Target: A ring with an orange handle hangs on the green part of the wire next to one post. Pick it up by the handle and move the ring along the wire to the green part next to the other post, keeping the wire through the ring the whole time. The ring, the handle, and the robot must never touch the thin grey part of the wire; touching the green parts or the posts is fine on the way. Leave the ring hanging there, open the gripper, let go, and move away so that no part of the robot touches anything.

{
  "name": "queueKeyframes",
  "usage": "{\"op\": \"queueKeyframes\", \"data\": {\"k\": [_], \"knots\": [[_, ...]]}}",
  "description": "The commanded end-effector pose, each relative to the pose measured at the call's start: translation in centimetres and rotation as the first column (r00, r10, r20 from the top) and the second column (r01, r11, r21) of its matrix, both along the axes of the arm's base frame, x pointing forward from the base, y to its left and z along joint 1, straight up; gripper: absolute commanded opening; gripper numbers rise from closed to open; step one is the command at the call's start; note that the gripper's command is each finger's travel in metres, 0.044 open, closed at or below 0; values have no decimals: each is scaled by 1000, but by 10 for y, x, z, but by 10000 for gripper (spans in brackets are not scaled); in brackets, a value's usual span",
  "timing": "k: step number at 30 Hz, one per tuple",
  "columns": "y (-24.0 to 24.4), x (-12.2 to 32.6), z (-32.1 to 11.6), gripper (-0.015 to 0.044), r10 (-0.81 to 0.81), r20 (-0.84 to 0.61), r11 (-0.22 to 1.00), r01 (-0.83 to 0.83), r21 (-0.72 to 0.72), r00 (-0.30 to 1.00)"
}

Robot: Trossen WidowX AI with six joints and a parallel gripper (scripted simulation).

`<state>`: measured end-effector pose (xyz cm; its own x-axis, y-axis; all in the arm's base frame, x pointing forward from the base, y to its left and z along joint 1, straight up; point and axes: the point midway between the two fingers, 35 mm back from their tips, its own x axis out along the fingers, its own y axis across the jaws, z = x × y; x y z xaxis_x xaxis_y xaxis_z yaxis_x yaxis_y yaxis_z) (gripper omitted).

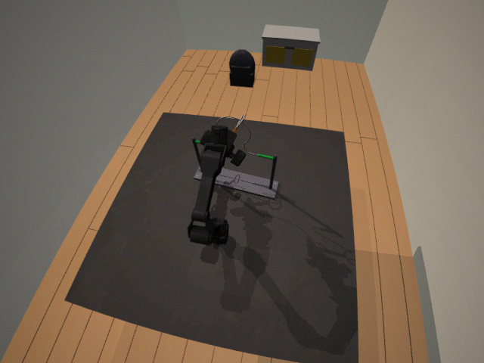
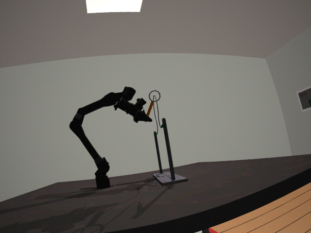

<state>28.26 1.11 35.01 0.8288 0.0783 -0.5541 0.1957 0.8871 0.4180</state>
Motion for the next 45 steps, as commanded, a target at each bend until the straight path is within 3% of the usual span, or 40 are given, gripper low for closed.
{"op": "queueKeyframes", "data": {"k": [1, 23, 45], "knots": [[-2, 0, 1, -150, -3, -3, 998, 3, -56, 1000], [-14, -1, -3, -150, -17, -30, 942, 6, -337, 999], [-26, -2, -4, -150, -34, -49, 809, -1, -588, 998]]}}
